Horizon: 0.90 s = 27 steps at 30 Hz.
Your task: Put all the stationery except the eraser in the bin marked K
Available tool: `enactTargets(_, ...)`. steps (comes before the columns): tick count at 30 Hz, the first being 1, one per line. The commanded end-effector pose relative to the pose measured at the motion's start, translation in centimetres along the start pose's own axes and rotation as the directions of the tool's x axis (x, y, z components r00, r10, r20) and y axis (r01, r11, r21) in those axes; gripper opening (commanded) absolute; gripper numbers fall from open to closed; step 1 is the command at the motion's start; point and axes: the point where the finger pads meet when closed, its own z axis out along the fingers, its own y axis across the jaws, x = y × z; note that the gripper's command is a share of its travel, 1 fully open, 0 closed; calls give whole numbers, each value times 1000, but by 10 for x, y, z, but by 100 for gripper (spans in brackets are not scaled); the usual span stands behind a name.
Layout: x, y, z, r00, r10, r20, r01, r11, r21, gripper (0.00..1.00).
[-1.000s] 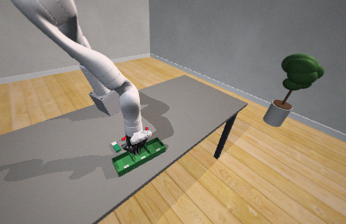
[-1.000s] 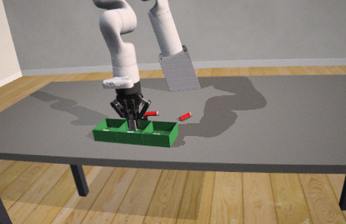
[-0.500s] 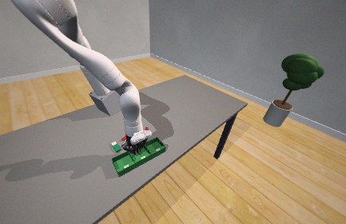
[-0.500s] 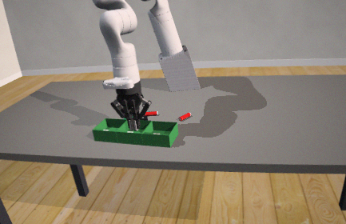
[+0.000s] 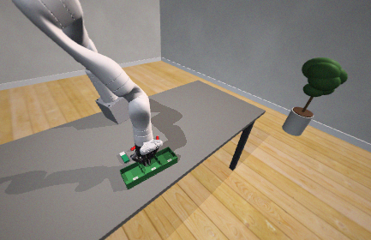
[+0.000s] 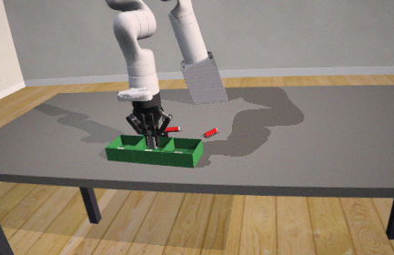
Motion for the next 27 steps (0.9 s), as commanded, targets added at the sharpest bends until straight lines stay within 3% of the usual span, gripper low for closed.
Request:
enactTargets(1, 1, 0, -1, 1000, 0, -2, 0, 1000, 0, 9)
enactTargets(14, 1, 0, -1, 1000, 0, -2, 0, 1000, 0, 9)
enactTargets(27, 1, 0, -15, 1000, 0, -2, 0, 1000, 0, 9)
